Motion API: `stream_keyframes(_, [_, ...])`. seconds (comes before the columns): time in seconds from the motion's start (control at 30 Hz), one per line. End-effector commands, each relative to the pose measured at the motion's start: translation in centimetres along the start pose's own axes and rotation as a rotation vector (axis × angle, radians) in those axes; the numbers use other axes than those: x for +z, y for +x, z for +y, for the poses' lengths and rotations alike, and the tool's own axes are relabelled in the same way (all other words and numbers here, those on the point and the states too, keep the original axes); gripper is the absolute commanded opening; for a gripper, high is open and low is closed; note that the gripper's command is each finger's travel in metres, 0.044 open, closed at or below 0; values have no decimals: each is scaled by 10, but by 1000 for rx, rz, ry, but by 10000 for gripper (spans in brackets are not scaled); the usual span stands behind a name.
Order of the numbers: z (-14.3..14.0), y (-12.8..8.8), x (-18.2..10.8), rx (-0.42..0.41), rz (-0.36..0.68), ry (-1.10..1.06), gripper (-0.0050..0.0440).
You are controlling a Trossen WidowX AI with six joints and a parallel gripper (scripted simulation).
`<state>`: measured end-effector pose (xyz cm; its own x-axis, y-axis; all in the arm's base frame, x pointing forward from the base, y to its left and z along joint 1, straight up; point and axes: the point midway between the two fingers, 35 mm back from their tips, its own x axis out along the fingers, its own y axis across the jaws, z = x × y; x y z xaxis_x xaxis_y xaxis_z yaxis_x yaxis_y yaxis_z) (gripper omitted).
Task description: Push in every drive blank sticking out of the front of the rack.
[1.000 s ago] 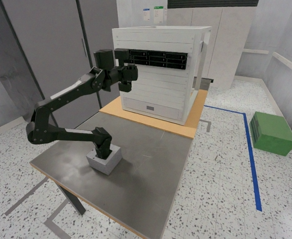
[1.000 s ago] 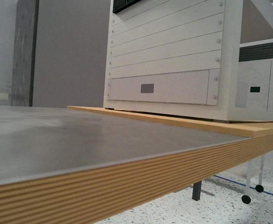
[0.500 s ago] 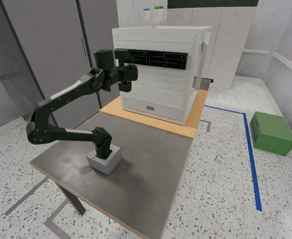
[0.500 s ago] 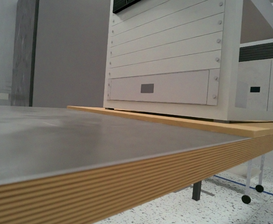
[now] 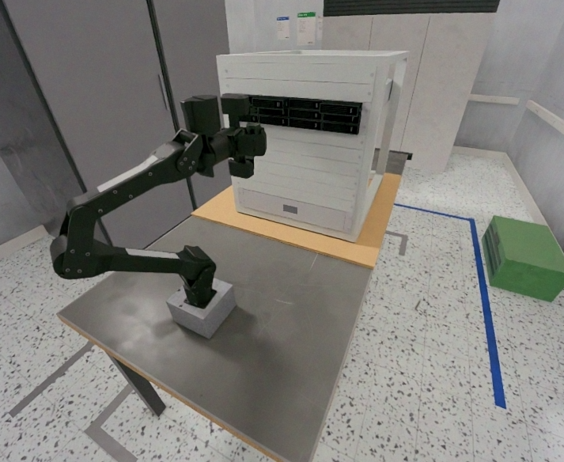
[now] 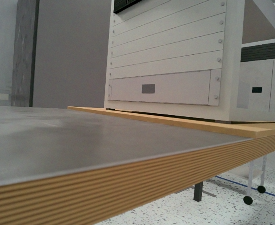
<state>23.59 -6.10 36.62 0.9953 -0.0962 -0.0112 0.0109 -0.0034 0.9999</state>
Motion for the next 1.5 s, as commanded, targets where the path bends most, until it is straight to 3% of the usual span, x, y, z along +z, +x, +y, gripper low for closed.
stream_keyframes(0.0, [2, -1, -1, 10, 1, 0, 440])
stream_keyframes(1.17, [2, -1, -1, 10, 1, 0, 440])
stream_keyframes(1.2, [2, -1, -1, 10, 1, 0, -50])
stream_keyframes(1.47, [2, -1, -1, 10, 1, 0, -50])
